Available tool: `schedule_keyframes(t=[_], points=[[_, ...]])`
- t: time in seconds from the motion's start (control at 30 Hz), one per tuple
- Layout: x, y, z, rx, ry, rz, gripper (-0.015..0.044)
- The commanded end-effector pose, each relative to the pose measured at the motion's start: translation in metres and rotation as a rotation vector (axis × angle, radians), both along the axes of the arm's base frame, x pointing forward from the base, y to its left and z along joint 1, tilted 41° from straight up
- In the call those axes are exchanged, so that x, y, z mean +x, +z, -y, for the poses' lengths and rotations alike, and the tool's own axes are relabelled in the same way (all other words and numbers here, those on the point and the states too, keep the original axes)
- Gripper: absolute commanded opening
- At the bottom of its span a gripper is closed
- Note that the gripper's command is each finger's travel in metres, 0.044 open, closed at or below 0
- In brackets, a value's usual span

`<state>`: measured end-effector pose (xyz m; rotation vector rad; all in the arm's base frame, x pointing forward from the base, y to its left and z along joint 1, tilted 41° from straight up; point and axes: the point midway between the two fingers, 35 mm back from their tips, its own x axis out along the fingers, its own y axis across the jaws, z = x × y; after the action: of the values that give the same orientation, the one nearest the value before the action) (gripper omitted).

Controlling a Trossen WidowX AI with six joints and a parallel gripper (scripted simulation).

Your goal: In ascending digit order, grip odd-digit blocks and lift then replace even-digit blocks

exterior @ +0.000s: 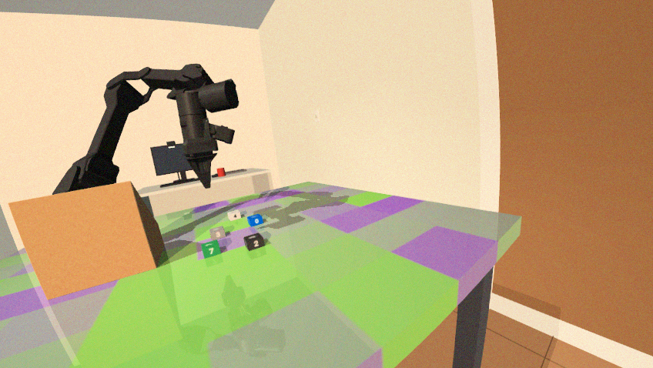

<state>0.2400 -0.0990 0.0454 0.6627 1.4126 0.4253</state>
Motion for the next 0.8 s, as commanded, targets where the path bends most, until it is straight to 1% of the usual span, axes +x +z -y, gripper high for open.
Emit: schedule_keyframes(t=[0.0,0.37,0.43,0.57,0.67,0.77], points=[[0.001,0.002,-0.003,0.004,-0.002,0.001,0.04],[0.003,0.004,-0.004,0.003,-0.003,0.001,0.04],[0.018,0.017,-0.015,-0.005,-0.005,-0.001,0.04],[0.055,0.061,-0.058,-0.007,-0.006,0.002,0.04],[0.069,0.089,-0.089,0.006,-0.004,0.005,0.04],[0.071,0.095,-0.096,0.01,-0.002,0.005,0.04]])
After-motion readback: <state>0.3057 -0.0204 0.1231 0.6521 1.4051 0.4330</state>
